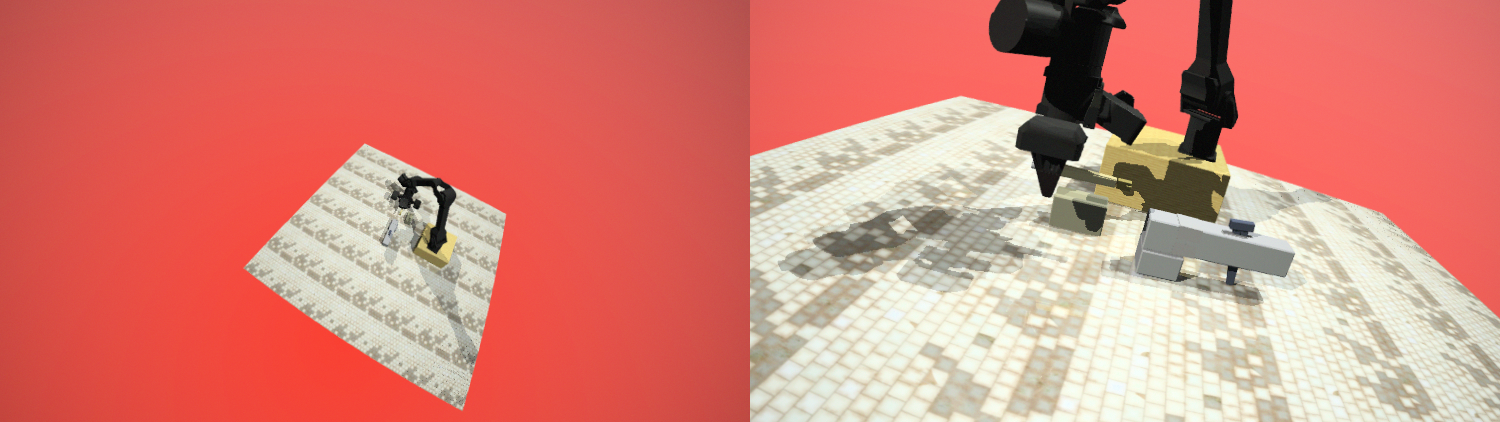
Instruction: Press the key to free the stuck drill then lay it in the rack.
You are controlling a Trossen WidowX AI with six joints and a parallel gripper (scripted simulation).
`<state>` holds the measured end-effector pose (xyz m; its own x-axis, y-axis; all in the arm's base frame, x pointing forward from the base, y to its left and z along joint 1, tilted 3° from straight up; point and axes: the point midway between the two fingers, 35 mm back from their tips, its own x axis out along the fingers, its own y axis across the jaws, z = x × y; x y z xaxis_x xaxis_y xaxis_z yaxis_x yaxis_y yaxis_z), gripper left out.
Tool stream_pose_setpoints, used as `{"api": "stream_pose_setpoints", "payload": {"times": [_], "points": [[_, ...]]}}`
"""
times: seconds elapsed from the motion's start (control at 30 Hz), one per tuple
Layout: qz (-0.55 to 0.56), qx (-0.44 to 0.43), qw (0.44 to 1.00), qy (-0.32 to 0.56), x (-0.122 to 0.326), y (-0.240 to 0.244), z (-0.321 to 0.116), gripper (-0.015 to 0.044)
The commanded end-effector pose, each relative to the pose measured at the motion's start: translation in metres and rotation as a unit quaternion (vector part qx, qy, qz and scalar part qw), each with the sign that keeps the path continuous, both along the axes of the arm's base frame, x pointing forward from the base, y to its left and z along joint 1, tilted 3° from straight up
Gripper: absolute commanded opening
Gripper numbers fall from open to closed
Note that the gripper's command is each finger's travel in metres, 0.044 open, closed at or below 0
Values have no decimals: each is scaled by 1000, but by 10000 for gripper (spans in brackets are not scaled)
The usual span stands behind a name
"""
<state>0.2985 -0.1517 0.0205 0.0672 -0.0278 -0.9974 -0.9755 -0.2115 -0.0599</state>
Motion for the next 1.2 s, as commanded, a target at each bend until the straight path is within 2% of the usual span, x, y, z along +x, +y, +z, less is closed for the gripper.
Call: {"api": "stream_pose_setpoints", "payload": {"times": [0.0, 1.17], "points": [[0, 1, 1000, -1, -7, -3, -1, 0], [0, 0, 1000, 1, -64, -25, -6, 0]]}}
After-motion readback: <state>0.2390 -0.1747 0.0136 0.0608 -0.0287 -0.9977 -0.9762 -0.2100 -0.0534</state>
